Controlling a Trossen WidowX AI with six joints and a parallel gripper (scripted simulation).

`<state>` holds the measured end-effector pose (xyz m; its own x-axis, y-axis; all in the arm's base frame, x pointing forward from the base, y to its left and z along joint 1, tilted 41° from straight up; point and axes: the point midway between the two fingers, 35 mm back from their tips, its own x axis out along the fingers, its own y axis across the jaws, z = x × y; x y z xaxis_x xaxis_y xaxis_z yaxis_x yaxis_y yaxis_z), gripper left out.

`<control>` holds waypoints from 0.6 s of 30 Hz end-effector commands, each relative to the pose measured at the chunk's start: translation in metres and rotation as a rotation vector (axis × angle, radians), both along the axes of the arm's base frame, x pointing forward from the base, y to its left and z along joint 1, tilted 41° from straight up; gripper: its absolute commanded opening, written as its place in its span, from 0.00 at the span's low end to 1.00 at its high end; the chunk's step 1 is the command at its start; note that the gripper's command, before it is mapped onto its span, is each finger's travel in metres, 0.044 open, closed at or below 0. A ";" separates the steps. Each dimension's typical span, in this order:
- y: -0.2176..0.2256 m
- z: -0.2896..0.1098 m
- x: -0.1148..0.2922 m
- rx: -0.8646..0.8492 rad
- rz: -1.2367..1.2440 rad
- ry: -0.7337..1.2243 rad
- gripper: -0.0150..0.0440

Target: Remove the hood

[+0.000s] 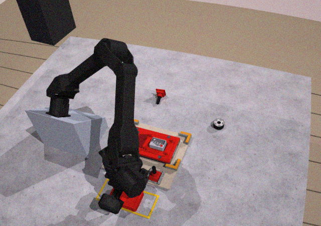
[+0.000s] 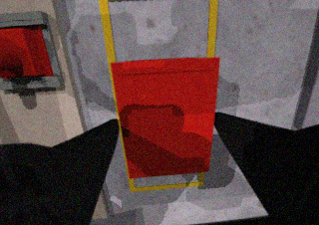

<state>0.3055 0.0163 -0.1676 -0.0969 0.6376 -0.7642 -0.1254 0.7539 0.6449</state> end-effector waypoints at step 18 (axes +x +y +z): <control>-0.047 0.053 0.007 0.006 -0.001 -0.001 1.00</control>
